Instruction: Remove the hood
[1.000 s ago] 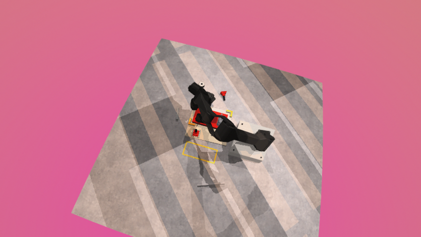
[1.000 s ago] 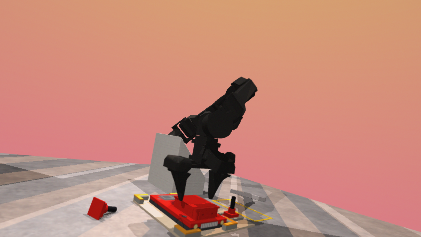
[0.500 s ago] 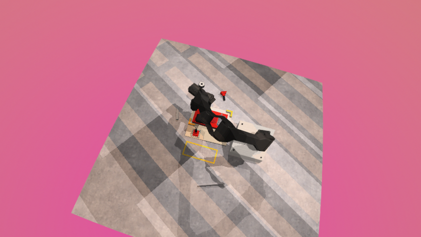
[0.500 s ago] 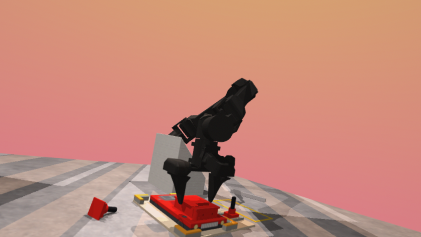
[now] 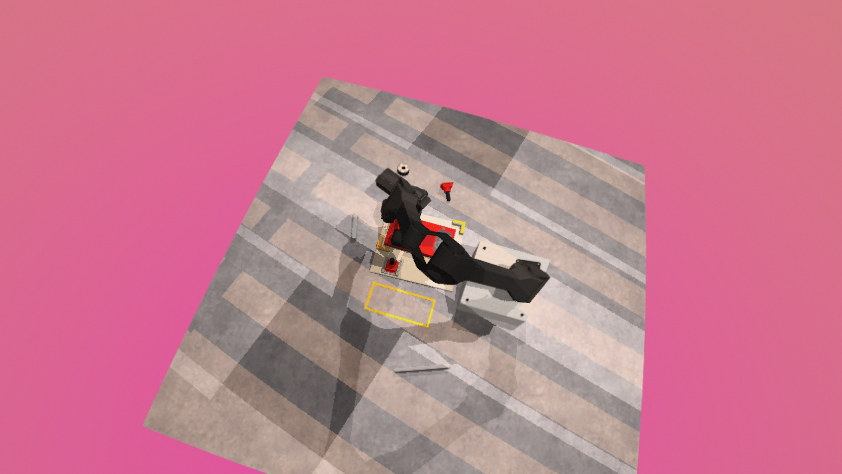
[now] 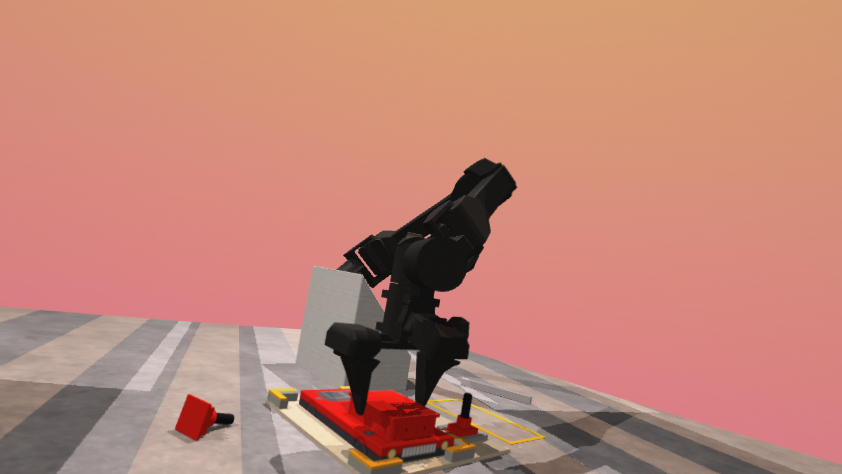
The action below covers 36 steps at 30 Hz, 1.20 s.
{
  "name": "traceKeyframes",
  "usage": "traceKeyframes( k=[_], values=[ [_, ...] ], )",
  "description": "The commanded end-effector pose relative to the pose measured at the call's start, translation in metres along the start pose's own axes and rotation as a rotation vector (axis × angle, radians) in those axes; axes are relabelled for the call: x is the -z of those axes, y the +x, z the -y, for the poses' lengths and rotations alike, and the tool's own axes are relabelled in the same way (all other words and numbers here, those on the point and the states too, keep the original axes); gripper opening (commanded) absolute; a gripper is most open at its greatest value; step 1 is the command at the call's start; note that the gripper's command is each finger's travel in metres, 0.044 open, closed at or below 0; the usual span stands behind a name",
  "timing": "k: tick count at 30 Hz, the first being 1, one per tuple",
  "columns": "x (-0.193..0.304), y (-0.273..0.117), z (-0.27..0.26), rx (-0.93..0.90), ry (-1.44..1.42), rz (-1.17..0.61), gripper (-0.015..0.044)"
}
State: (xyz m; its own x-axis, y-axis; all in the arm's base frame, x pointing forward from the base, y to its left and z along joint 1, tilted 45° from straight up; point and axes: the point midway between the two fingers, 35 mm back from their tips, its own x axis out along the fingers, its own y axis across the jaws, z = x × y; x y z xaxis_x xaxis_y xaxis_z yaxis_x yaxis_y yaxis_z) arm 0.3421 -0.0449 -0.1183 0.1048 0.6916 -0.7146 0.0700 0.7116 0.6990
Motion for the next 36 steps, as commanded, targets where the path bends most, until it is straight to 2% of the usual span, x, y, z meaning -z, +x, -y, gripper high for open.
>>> traceKeyframes(
  k=[1,5,9,18,28,36],
  values=[
    [0.0,0.003,-0.001,-0.006,0.005,0.001,0.044],
    [0.0,0.005,-0.001,-0.007,0.005,0.001,0.044],
    [0.0,0.003,0.0,0.0,0.0,0.0,0.0335],
    [0.0,0.003,0.0,0.0,0.0,0.0,0.0275],
    [0.0,-0.002,0.0,0.0,0.0,0.0,0.0012],
    [0.0,-0.008,0.0,0.0,0.001,0.0,0.0]
  ],
)
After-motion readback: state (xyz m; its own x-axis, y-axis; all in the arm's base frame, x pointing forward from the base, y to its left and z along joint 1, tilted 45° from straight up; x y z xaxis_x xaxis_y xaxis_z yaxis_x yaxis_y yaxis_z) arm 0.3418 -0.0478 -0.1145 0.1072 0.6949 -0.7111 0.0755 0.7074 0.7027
